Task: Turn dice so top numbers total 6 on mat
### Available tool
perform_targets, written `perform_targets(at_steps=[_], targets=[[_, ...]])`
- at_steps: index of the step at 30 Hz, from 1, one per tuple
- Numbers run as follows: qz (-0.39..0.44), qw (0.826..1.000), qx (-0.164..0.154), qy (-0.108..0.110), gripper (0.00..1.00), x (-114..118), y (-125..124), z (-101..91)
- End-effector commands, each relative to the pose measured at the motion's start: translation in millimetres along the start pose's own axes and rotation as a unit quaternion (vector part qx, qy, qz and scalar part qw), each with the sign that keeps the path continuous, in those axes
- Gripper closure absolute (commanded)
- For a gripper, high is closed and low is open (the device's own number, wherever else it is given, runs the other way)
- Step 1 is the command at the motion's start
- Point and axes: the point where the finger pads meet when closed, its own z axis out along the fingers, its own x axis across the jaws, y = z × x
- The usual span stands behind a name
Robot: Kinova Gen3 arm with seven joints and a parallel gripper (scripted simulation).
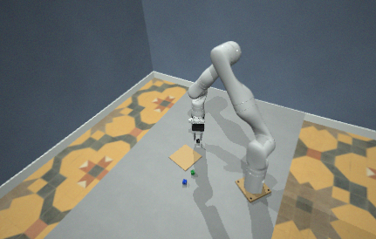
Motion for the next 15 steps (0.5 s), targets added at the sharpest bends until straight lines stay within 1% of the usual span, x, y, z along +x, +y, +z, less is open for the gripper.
perform_targets(at_steps=[1,9,15], targets=[[0.000,1.000,-0.001,0.001,0.30,0.4,0.4,-0.7],[0.000,1.000,-0.001,0.001,0.30,0.4,0.4,0.8],[0.000,1.000,-0.001,0.001,0.30,0.5,0.4,7.5]])
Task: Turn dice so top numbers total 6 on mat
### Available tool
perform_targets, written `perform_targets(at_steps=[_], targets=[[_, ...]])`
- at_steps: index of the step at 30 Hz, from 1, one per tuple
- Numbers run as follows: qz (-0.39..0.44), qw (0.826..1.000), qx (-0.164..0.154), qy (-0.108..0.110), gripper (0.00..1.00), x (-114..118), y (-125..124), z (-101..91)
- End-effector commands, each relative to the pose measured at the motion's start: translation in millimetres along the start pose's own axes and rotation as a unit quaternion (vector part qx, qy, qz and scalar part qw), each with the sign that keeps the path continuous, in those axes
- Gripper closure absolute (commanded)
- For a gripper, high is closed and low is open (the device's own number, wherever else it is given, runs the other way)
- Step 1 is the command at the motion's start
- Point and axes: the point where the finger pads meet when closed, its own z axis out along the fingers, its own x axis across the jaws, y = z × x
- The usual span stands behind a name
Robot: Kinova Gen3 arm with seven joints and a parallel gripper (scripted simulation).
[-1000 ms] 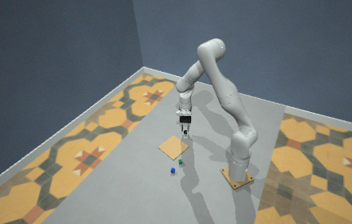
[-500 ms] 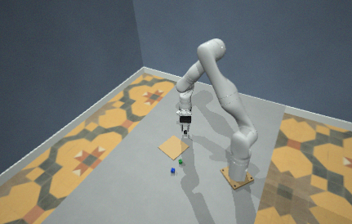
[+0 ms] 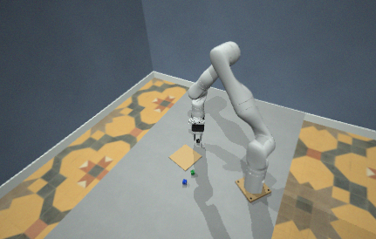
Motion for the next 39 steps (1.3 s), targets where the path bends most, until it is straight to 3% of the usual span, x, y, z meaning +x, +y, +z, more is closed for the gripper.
perform_targets(at_steps=[1,16,39], targets=[[0.000,1.000,0.001,-0.001,0.30,-0.9,-0.5,4.3],[0.000,1.000,0.001,-0.001,0.30,-0.9,-0.6,20.1],[0.000,1.000,0.001,-0.001,0.30,-0.9,-0.6,20.6]])
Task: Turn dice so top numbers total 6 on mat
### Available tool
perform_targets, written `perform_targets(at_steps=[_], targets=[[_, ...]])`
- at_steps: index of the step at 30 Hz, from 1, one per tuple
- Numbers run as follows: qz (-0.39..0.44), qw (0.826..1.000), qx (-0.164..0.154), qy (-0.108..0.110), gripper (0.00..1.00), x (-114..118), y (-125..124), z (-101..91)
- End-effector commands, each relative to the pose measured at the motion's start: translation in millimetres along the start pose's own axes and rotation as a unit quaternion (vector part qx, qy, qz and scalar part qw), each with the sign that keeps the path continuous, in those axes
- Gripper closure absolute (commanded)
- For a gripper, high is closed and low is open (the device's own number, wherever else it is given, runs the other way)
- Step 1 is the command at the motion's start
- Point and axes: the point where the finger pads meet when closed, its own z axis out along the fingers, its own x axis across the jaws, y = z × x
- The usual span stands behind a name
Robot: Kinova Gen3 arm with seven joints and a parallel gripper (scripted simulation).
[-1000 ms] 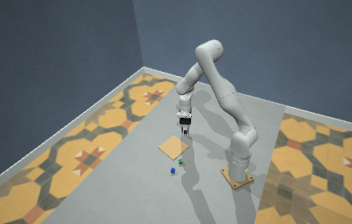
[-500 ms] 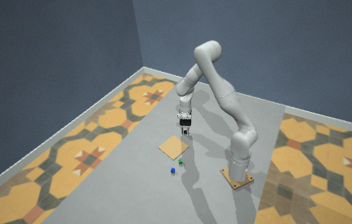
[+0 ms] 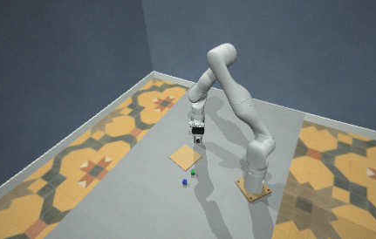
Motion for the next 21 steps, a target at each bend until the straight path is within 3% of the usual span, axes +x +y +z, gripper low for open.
perform_targets(at_steps=[1,15,16,21], targets=[[0.000,1.000,-0.001,0.001,0.30,0.5,0.4,-0.6],[0.000,1.000,-0.001,0.001,0.30,0.5,0.4,-0.6],[0.000,1.000,-0.001,0.001,0.60,0.5,0.4,-0.6],[0.000,1.000,-0.001,0.001,0.60,0.5,0.4,-0.6]])
